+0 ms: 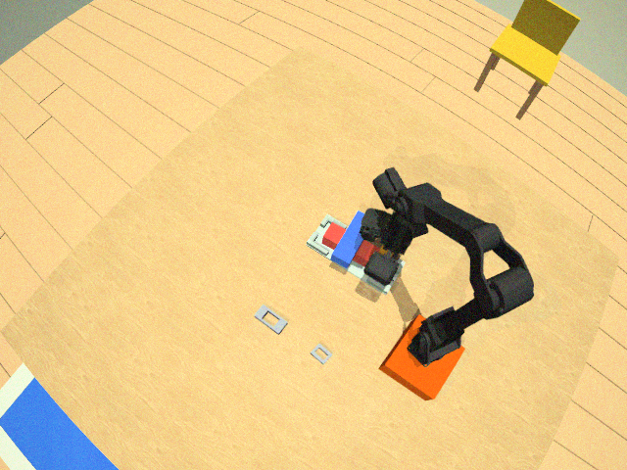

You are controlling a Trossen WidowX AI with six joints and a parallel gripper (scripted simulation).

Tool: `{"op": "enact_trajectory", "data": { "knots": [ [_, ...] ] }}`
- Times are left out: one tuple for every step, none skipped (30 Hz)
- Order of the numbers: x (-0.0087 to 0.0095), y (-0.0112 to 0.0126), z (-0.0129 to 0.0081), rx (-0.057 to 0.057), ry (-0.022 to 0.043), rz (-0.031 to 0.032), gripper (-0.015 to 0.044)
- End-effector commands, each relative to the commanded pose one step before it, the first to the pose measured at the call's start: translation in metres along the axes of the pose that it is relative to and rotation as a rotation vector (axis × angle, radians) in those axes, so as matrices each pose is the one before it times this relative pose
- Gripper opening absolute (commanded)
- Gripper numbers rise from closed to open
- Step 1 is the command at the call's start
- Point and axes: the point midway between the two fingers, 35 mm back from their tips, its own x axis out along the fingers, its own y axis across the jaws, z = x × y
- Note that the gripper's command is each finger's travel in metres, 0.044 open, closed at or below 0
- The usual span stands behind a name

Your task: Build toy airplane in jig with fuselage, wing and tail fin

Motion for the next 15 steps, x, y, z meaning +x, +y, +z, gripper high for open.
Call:
{"op": "enact_trajectory", "data": {
  "knots": [
    [-0.03287,-0.00350,0.00458,-0.0004,-0.01057,-0.01148,0.0260],
    [-0.01580,0.00005,0.00008,-0.0008,0.00016,-0.00091,0.0260],
    [-0.01592,0.00071,-0.00077,-0.0008,0.00023,-0.00085,0.0260],
    [-0.01273,0.00104,-0.00123,-0.0006,0.00023,-0.00063,0.0260],
    [-0.00765,0.00083,-0.00100,-0.0004,0.00016,-0.00036,0.0260],
    [-0.00255,0.00031,-0.00038,-0.0001,0.00006,-0.00012,0.0260],
    [0.00000,0.00000,0.00000,0.0000,0.00000,0.00000,0.0260],
    [-0.00002,-0.00070,0.00115,0.0000,-0.00008,-0.00005,0.0260],
    [-0.00001,-0.00149,0.00246,0.0000,-0.00018,-0.00010,0.0260],
    [0.00000,-0.00057,0.00095,0.0000,-0.00007,-0.00004,0.0260],
    [0.00000,0.00000,0.00000,0.0000,0.00000,0.00000,0.0260],
    [0.00000,0.00000,0.00000,0.0000,0.00000,0.00000,0.0260],
    [0.00000,0.00000,0.00000,0.0000,0.00000,0.00000,0.0260],
    [0.00000,0.00000,0.00000,0.0000,0.00000,0.00000,0.0260],
    [0.00000,0.00000,0.00000,0.0000,0.00000,0.00000,0.0260]
  ]
}}
